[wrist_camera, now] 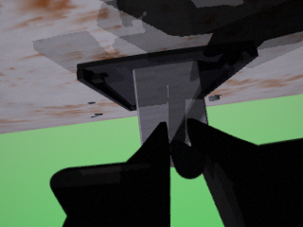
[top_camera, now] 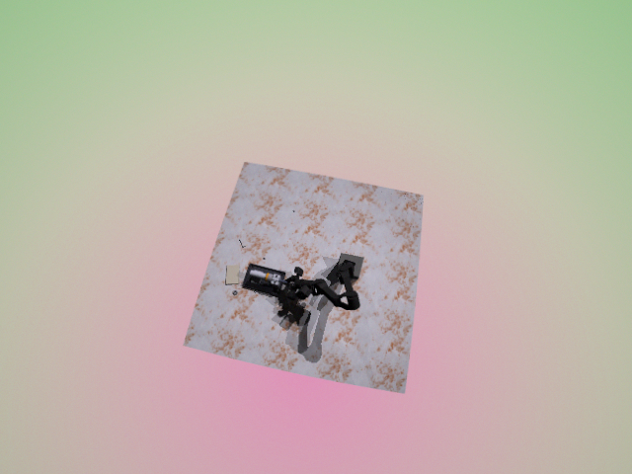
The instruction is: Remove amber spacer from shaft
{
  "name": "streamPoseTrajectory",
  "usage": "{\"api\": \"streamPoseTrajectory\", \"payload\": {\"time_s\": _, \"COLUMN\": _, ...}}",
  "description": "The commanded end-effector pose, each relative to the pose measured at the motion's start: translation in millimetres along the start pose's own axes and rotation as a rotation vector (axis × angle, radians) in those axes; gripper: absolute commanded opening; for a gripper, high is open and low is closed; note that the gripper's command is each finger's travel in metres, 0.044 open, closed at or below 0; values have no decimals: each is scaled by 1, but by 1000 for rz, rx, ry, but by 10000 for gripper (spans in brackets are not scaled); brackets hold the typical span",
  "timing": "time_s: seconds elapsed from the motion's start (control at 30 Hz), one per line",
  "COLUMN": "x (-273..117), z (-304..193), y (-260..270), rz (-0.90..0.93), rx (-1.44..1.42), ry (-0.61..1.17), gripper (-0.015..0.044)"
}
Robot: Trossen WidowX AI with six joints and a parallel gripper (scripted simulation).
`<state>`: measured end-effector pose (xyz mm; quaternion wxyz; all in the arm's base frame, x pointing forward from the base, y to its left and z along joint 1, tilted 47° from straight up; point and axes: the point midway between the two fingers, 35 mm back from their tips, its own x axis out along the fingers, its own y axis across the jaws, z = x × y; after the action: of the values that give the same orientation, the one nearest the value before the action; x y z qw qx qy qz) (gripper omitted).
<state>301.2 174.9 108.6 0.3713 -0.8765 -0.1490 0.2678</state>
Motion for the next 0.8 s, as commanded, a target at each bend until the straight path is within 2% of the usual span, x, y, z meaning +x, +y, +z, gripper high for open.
{"api": "streamPoseTrajectory", "payload": {"time_s": 0.0, "x": -1, "z": 0, "y": 0, "rz": 1, "rx": 4, "ry": 0, "gripper": 0}}
{"api": "streamPoseTrajectory", "payload": {"time_s": 0.77, "x": -3, "z": 2, "y": 0, "rz": 1, "rx": 4, "ry": 0, "gripper": 0}}
